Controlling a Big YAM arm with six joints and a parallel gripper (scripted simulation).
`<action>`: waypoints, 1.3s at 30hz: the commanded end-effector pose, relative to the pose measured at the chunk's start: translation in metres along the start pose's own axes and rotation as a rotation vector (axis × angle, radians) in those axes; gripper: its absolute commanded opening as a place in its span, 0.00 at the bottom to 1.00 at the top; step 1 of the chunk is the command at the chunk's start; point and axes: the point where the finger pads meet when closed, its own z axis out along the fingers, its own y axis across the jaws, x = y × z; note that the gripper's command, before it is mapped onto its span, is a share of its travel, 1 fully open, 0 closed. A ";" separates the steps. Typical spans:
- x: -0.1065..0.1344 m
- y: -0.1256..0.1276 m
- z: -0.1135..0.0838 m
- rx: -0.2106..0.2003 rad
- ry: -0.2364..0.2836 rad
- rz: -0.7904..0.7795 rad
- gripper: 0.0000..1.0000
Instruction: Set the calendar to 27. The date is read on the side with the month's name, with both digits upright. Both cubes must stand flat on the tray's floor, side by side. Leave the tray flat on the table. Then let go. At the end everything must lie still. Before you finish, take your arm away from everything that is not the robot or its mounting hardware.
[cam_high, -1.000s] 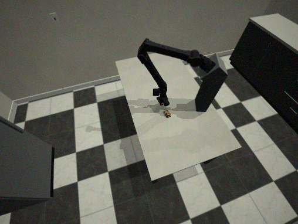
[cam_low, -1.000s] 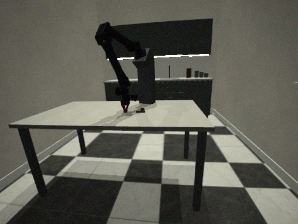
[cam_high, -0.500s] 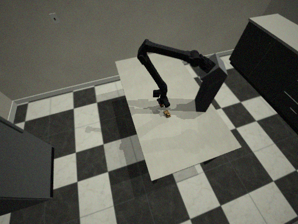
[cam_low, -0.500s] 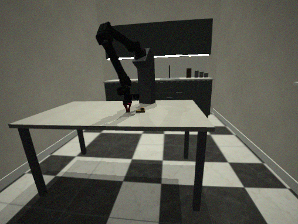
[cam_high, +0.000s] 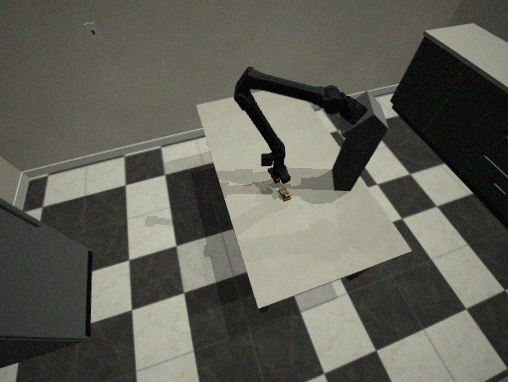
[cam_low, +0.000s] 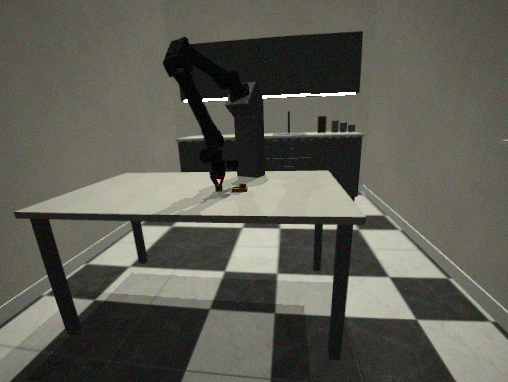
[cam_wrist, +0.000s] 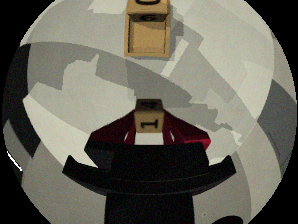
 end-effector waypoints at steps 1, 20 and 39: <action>-0.002 -0.002 -0.003 0.001 -0.005 -0.012 0.27; -0.002 -0.003 -0.003 0.001 -0.005 -0.013 0.27; -0.001 -0.009 -0.005 0.005 -0.003 -0.014 0.27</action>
